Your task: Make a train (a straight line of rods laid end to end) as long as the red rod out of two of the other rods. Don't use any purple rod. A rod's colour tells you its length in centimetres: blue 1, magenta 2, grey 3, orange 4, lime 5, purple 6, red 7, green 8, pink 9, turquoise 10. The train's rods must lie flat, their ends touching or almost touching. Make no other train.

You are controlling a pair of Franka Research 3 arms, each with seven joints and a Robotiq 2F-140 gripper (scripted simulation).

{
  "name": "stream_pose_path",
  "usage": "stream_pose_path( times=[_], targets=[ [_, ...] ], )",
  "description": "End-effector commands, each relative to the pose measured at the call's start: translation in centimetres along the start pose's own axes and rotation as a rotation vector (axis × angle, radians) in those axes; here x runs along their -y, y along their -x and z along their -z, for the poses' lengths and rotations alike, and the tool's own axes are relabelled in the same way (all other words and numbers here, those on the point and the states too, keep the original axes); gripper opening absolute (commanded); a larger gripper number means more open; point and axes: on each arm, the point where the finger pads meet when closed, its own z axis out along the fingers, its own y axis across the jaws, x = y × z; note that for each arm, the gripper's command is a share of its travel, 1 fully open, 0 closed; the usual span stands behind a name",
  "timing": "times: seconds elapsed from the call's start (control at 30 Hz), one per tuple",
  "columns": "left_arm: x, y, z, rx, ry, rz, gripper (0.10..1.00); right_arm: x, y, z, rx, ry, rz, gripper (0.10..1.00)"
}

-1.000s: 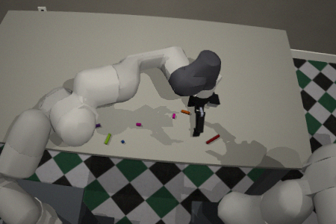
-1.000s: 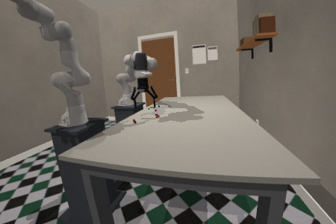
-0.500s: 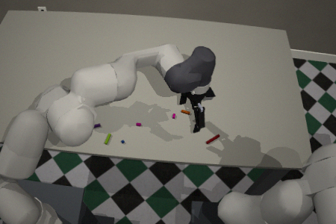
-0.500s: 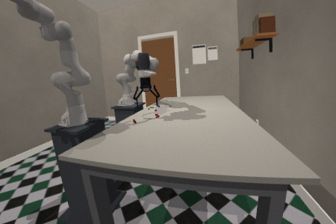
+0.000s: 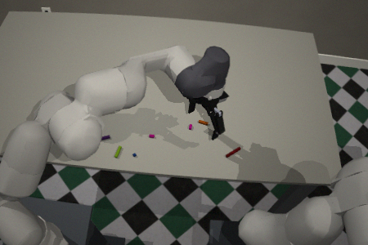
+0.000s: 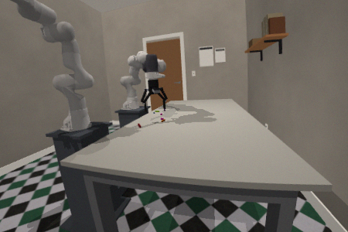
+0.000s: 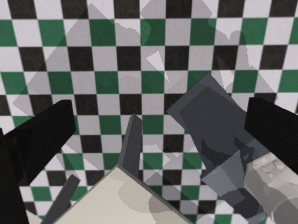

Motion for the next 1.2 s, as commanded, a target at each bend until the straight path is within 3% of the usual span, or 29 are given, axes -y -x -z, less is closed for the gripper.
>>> stream_pose_path(
  times=[0.0,1.13,1.17],
  targets=[
    [0.3,-0.1,0.2,-0.012,0.003,0.167,1.0,0.0,0.1,0.0,0.002,-0.001,-0.006,1.0],
    [5.3,1.4,0.9,-0.015,0.014,0.748,1.0,0.0,0.1,0.0,0.002,-0.001,-0.006,1.0],
    [5.3,1.4,0.9,-0.015,0.014,0.748,0.231,0.0,0.1,0.0,0.002,-0.001,-0.006,1.0]
  ],
)
